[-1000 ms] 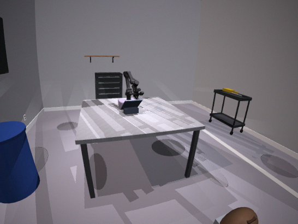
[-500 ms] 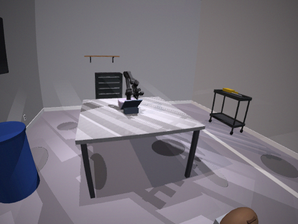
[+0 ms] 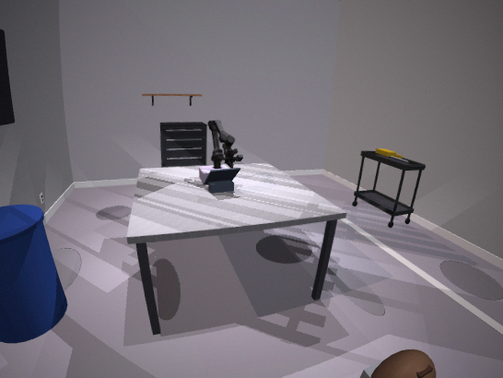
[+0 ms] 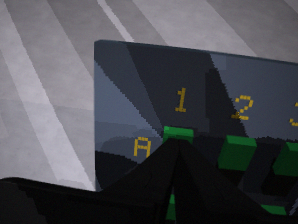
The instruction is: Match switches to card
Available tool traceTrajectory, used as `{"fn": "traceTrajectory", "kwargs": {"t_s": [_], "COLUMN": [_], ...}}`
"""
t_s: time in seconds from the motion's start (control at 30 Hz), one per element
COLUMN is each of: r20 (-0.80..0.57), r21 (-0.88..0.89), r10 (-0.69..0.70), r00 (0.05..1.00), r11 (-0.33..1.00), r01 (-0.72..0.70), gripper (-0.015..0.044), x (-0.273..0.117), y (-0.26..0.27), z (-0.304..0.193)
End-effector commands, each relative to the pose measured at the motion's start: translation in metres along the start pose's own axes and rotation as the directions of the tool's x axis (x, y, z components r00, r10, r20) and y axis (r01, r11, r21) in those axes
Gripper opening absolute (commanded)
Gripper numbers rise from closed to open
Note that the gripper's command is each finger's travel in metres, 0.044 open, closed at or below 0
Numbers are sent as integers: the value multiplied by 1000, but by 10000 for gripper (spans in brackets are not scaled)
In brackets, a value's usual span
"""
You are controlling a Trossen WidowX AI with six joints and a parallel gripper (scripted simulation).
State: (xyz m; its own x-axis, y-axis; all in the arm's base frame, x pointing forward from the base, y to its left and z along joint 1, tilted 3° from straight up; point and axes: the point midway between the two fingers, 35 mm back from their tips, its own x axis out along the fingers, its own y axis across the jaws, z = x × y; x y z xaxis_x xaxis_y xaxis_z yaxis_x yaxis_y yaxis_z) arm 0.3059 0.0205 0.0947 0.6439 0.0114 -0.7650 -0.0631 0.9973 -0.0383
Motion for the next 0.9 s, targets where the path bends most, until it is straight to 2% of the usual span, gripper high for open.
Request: {"fn": "traceTrajectory", "kwargs": {"t_s": [0.0,0.6,0.8,0.87], "r20": [1,0,21,24], "r21": [1,0,1,1], "r10": [1,0,1,1], "r00": [1000,1000,1000,1000], "r11": [1000,1000,1000,1000], "r01": [-1,0,-1,-1], "gripper": [0,0,0,0], "x": [1,1,-55,-62], "y": [0,0,0,0], "z": [0,0,-1,-3]}}
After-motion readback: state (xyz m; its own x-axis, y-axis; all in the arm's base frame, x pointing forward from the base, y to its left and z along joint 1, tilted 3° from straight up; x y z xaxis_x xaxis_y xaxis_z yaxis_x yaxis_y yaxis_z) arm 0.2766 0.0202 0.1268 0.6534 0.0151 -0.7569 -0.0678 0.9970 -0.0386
